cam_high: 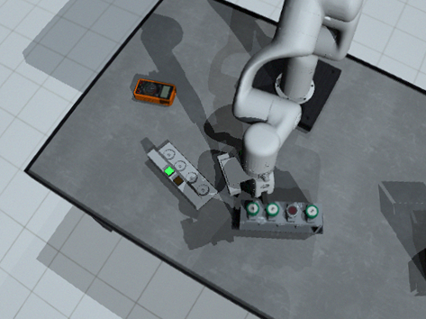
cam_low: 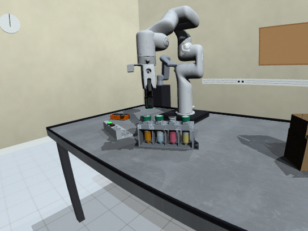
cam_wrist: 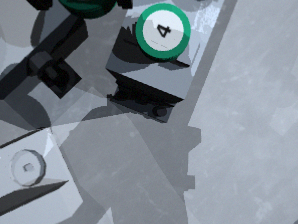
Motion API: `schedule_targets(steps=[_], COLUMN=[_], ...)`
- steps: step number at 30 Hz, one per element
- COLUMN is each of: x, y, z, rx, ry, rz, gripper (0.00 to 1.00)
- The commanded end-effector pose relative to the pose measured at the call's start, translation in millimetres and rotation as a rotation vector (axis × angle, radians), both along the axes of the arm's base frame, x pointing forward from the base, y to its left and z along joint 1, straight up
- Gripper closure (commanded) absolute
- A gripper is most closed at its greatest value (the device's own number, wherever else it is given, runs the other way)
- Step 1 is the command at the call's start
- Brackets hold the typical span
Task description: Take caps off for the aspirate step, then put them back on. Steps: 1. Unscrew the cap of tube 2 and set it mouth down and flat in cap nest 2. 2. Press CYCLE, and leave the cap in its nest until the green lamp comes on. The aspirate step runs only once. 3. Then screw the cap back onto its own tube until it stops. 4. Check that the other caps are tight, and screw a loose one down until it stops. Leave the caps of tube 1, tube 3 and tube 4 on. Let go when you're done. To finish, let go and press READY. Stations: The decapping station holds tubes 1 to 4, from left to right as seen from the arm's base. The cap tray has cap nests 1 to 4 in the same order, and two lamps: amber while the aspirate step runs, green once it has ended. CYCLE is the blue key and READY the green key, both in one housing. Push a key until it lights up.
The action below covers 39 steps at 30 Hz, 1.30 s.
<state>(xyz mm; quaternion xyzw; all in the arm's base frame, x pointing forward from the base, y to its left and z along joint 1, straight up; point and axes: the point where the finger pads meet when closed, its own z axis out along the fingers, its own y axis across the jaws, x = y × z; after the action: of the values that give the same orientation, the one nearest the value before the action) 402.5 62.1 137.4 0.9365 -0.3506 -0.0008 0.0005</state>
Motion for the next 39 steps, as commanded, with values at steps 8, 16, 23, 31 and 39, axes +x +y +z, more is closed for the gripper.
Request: schedule_targets(steps=[8, 16, 23, 31, 39], x=[-2.5, -5.2, -5.2, -5.2, -5.2], y=[76, 113, 113, 113, 113], z=[1.8, 1.8, 1.8, -22.3, -23.4], rx=[0.002, 0.002, 0.002, 0.002, 0.002], ry=[-0.006, -0.006, -0.006, -0.006, -0.006], rz=[-0.003, -0.003, -0.003, -0.003, -0.003], gripper=[1.00, 1.00, 1.00, 1.00, 1.00])
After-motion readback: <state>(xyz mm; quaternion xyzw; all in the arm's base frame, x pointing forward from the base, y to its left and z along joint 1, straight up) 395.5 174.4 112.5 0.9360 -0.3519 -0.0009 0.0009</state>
